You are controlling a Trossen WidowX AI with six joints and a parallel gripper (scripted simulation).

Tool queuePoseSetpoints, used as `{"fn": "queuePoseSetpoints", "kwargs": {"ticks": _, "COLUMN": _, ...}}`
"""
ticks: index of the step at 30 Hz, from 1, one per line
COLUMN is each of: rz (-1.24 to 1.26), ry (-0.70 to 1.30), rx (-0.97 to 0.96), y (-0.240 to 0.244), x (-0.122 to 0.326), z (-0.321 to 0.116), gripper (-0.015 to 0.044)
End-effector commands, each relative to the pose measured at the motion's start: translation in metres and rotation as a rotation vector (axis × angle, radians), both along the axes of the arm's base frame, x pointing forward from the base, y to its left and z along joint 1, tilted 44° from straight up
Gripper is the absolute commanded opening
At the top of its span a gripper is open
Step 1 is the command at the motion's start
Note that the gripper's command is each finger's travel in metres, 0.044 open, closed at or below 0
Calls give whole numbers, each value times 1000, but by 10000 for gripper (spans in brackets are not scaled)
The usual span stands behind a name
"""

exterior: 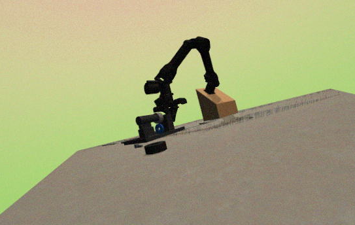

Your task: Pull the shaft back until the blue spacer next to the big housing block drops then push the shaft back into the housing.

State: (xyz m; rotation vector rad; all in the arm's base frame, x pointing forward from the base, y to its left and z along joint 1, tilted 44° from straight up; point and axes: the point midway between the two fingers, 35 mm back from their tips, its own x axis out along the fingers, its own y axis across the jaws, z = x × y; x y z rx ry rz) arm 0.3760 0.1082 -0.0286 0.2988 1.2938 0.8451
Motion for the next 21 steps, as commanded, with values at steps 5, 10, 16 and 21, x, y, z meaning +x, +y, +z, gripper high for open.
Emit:
{"fn": "queuePoseSetpoints", "kwargs": {"ticks": 5, "rz": -2, "ry": -3, "rx": 4, "y": 1, "x": 5, "z": 2, "gripper": 0}}
{"fn": "queuePoseSetpoints", "kwargs": {"ticks": 10, "rz": -2, "ry": -3, "rx": 4, "y": 2, "x": 7, "z": 3, "gripper": 0}}
{"fn": "queuePoseSetpoints", "kwargs": {"ticks": 16, "rz": -2, "ry": -3, "rx": 4, "y": 2, "x": 9, "z": 3, "gripper": 0}}
{"fn": "queuePoseSetpoints", "kwargs": {"ticks": 21, "rz": -2, "ry": -3, "rx": 4, "y": 3, "x": 10, "z": 4, "gripper": 0}}
